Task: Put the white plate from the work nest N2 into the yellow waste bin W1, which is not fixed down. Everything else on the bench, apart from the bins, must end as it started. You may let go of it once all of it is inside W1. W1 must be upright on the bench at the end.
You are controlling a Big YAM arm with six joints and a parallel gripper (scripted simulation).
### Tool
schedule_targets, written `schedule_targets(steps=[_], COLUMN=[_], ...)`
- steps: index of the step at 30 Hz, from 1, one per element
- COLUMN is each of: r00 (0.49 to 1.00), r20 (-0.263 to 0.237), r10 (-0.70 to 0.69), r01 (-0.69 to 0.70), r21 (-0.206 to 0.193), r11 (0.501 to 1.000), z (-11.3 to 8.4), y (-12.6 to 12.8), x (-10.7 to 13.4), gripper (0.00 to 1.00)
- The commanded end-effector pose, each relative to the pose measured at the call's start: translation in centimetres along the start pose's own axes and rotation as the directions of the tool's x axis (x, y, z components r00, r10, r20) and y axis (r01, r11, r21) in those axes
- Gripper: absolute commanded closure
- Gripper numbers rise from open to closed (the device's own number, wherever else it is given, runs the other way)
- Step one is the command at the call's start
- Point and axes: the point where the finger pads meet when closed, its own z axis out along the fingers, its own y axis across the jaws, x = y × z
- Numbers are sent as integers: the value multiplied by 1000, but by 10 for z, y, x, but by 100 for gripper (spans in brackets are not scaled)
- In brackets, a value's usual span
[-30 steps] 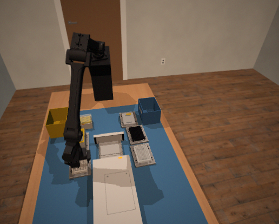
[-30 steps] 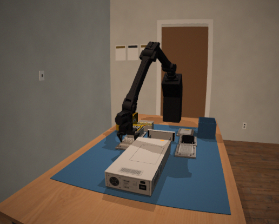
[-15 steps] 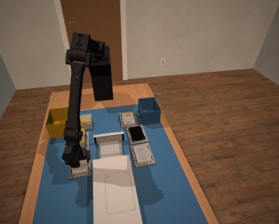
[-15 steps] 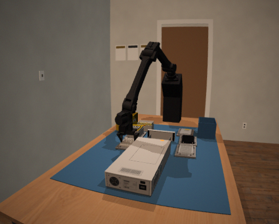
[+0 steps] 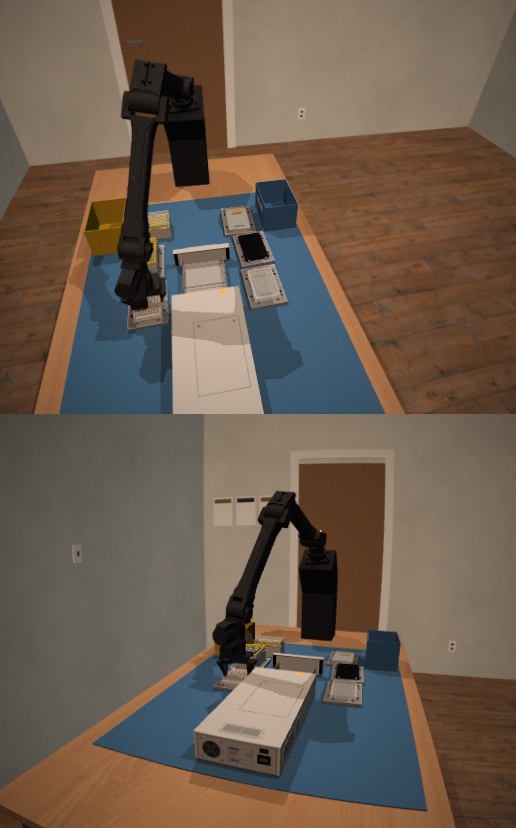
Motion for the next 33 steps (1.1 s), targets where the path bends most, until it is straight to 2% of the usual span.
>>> schedule_targets(steps=[1,5,6,33], r00=[1000,1000,1000,1000], r20=[23,23,23,23], r10=[3,3,3,3], r01=[-3,-3,-3,-3], r21=[9,9,9,9], r11=[1000,1000,1000,1000], z=[-7,-7,-7,-7], y=[-3,-3,-3,-3], x=[-12,-12,-12,-12], gripper=[12,14,100,100])
